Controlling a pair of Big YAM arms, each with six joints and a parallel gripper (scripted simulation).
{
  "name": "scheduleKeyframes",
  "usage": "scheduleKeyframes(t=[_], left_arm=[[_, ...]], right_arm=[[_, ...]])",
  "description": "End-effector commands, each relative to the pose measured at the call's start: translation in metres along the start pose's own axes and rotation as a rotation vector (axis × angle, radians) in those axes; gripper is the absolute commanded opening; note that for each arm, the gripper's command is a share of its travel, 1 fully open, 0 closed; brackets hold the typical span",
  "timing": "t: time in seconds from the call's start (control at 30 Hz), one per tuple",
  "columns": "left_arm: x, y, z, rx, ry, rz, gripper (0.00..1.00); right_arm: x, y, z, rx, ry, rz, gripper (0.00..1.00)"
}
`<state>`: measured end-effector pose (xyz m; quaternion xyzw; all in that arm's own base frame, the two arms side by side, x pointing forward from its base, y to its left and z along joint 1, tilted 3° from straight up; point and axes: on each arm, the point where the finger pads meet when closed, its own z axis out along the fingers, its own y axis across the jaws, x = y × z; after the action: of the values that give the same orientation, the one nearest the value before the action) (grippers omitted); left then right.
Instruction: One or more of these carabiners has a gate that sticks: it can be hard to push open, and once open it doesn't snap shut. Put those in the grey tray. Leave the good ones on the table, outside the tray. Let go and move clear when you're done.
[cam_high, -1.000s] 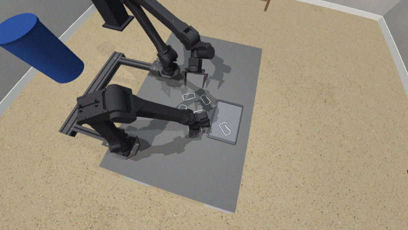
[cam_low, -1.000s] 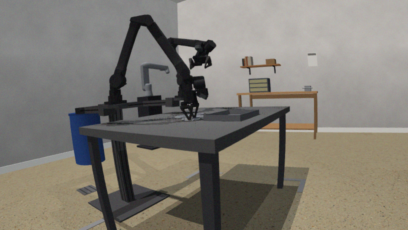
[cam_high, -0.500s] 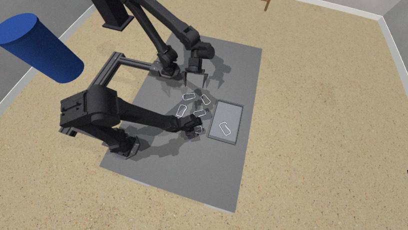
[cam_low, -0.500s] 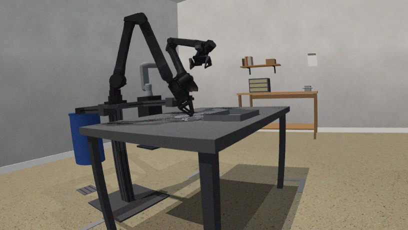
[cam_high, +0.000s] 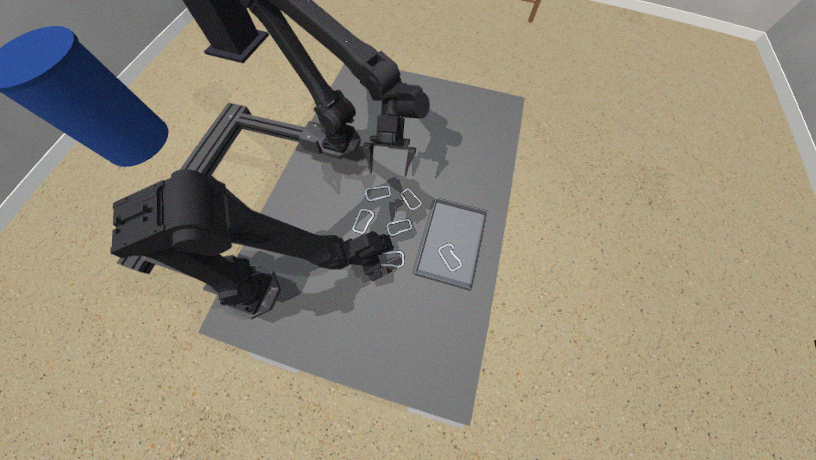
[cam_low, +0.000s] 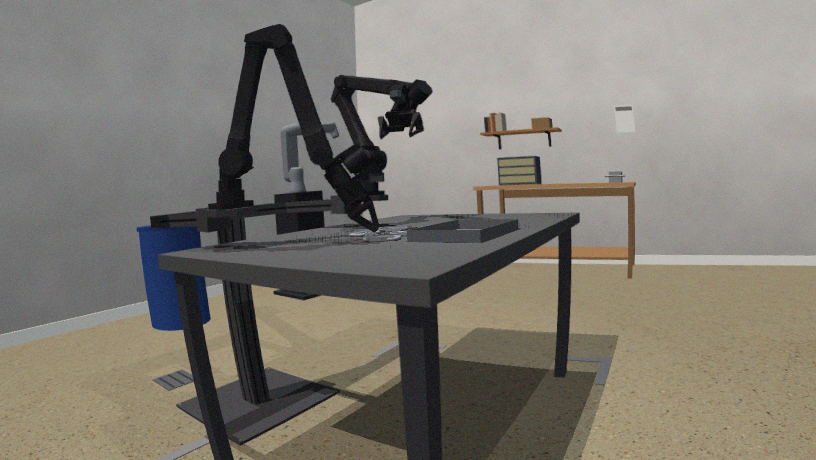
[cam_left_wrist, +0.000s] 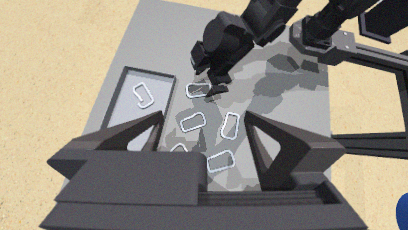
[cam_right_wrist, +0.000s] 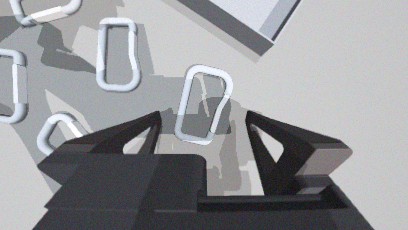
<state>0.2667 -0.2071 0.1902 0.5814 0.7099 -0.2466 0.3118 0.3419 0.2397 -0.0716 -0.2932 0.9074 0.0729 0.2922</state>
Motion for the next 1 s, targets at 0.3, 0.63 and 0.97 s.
scheduleKeyframes(t=[0.3, 0.63, 0.97], left_arm=[[-0.020, 0.044, -0.016, -0.115, -0.029, -0.116, 1.00], [0.041, 0.155, -0.043, -0.522, 0.018, -0.532, 1.00], [0.101, 0.226, -0.089, -0.866, -0.027, -0.847, 1.00]], right_arm=[[-0.027, 0.014, 0.012, -0.015, 0.018, 0.024, 0.79], [-0.068, 0.060, 0.038, -0.033, 0.199, 0.040, 0.79], [-0.080, 0.098, 0.048, -0.016, 0.397, 0.054, 0.79]])
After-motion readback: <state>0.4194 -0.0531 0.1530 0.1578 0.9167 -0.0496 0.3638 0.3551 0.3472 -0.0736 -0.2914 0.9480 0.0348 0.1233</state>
